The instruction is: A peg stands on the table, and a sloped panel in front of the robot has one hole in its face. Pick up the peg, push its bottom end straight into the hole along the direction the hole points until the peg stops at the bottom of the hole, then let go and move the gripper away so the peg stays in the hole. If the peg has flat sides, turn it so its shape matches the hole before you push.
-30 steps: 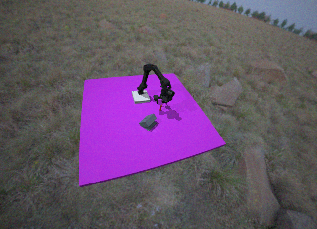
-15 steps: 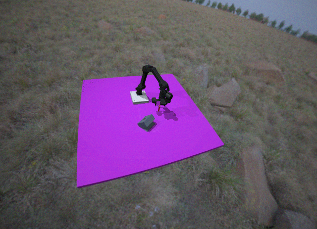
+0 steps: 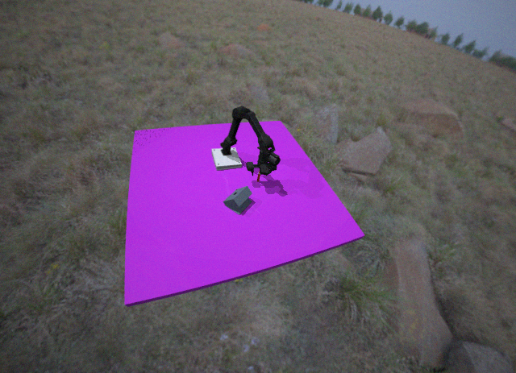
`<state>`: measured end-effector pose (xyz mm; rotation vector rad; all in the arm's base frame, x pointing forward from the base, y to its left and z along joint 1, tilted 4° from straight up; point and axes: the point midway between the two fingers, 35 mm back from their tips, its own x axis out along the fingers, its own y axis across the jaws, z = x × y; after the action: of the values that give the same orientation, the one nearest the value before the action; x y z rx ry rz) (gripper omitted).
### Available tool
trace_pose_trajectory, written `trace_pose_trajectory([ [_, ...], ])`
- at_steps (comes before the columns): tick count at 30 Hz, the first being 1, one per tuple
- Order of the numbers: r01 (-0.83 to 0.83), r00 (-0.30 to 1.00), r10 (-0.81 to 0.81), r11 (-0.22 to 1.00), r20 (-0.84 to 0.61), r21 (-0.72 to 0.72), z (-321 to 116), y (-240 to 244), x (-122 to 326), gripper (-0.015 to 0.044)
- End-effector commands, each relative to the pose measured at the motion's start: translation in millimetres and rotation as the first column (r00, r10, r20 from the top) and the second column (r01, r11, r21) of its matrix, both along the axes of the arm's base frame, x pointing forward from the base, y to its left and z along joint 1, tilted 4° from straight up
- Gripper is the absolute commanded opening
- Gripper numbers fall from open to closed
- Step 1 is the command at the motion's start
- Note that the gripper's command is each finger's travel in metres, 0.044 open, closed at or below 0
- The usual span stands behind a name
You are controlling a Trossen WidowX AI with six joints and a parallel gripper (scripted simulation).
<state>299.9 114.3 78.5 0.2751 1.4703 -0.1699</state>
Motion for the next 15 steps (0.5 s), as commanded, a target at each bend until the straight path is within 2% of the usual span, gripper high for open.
trace_pose_trajectory([
  [1, 0.006, 1.000, -0.006, 1.000, -0.004, -0.004, -8.9, -0.7, -1.1, 0.0440],
  [9, 0.006, 1.000, -0.006, 1.000, -0.004, -0.004, -16.1, -0.6, -1.2, 0.0440],
  [15, 0.000, 1.000, 0.000, 1.000, -0.002, -0.001, -12.6, 0.1, -0.4, 0.0282],
])
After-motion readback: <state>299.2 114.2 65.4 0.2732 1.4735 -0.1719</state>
